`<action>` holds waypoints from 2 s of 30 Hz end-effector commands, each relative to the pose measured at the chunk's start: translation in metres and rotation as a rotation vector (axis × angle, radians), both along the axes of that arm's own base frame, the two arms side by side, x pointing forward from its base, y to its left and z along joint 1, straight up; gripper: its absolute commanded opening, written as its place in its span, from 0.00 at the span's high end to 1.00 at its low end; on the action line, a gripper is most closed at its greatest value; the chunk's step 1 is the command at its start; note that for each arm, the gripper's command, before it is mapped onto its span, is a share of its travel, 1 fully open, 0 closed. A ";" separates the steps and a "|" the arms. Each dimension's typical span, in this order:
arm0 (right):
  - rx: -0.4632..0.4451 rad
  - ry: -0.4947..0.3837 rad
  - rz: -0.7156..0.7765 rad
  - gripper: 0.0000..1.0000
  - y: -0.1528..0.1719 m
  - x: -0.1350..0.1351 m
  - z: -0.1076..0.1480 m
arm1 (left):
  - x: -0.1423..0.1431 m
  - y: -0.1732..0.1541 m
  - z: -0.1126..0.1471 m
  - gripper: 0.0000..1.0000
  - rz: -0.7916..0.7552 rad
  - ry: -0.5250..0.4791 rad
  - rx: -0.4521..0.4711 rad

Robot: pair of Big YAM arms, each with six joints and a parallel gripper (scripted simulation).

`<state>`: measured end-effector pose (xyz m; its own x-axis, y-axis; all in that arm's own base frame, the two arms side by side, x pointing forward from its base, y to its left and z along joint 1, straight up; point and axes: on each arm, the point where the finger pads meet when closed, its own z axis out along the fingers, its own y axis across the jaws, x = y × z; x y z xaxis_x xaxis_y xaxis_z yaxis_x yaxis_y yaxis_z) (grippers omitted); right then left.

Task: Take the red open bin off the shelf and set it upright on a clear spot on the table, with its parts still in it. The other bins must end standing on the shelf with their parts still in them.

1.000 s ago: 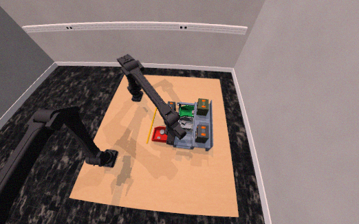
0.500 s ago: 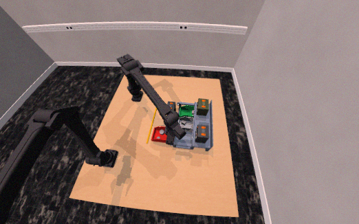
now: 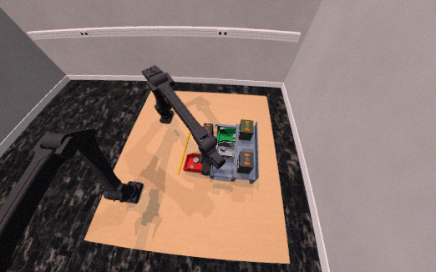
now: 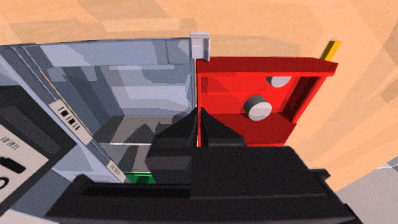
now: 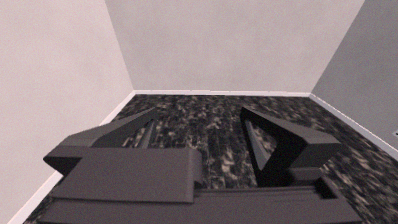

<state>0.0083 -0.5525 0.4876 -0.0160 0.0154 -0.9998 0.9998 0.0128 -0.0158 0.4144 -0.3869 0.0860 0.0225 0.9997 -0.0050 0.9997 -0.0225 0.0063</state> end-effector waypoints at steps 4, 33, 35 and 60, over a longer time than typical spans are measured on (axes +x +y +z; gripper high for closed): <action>-0.015 -0.016 -0.007 0.00 0.008 -0.006 0.013 | -0.002 -0.004 0.034 1.00 0.004 -0.043 -0.050; -0.015 -0.016 -0.007 0.00 0.008 -0.006 0.013 | -0.001 -0.003 0.034 1.00 0.009 -0.045 -0.051; -0.015 -0.016 -0.007 0.00 0.008 -0.006 0.013 | -0.002 -0.001 0.031 1.00 0.009 -0.041 -0.047; -0.015 -0.016 -0.007 0.00 0.008 -0.006 0.013 | 0.001 -0.001 0.032 1.00 0.011 -0.043 -0.049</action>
<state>0.0083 -0.5525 0.4876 -0.0160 0.0154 -0.9998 0.9998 0.0128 -0.0158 0.4100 -0.3828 0.0815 0.0208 0.9998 0.0004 0.9998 -0.0208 0.0000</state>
